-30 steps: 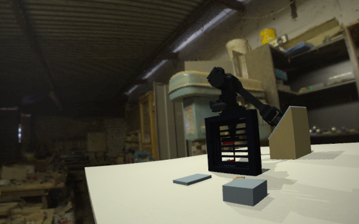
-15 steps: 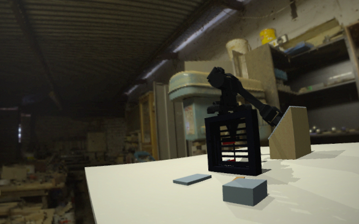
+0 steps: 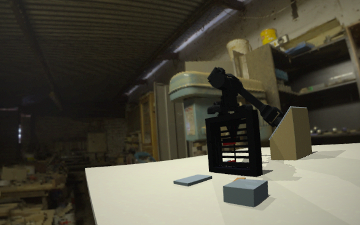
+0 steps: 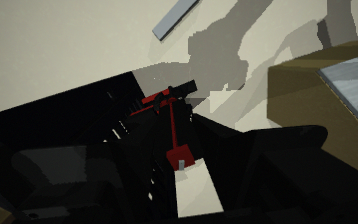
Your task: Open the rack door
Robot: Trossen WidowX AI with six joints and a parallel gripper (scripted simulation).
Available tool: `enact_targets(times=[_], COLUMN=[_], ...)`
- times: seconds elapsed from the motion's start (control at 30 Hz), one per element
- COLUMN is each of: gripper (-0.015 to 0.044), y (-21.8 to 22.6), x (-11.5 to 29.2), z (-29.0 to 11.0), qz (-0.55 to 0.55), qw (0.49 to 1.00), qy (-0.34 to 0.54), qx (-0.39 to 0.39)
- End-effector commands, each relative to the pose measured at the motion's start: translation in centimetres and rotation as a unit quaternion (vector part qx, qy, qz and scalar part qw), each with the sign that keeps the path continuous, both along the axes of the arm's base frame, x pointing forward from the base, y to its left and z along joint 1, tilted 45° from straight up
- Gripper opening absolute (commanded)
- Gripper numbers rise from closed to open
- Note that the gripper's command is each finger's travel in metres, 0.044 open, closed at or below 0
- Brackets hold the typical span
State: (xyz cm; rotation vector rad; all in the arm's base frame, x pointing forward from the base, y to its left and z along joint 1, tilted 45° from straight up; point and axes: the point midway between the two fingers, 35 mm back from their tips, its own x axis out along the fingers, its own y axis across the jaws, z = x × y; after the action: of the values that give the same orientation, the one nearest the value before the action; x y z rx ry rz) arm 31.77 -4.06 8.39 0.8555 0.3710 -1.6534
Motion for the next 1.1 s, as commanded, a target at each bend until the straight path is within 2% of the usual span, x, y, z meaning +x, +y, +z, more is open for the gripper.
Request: enact_targets(times=[0.0,0.07,0.3,0.53,0.8,1.07], gripper=[0.0258,0.0294,0.0294,0.0294,0.0294,0.0294], y=[0.05,0.05,0.05,0.05,0.05,0.05], x=[0.06,0.06,0.06,0.06,0.06,0.06], z=[-0.02,-0.02,-0.01,-0.01,-0.01,-0.01], qz=[-0.002,-0.002,0.093,0.212,0.341,0.455], qw=[1.000,1.000,0.991,0.954,0.876,0.764], qy=[-0.005,-0.005,0.091,0.211,0.340,0.455], qx=[0.001,0.001,0.008,0.017,0.026,0.035])
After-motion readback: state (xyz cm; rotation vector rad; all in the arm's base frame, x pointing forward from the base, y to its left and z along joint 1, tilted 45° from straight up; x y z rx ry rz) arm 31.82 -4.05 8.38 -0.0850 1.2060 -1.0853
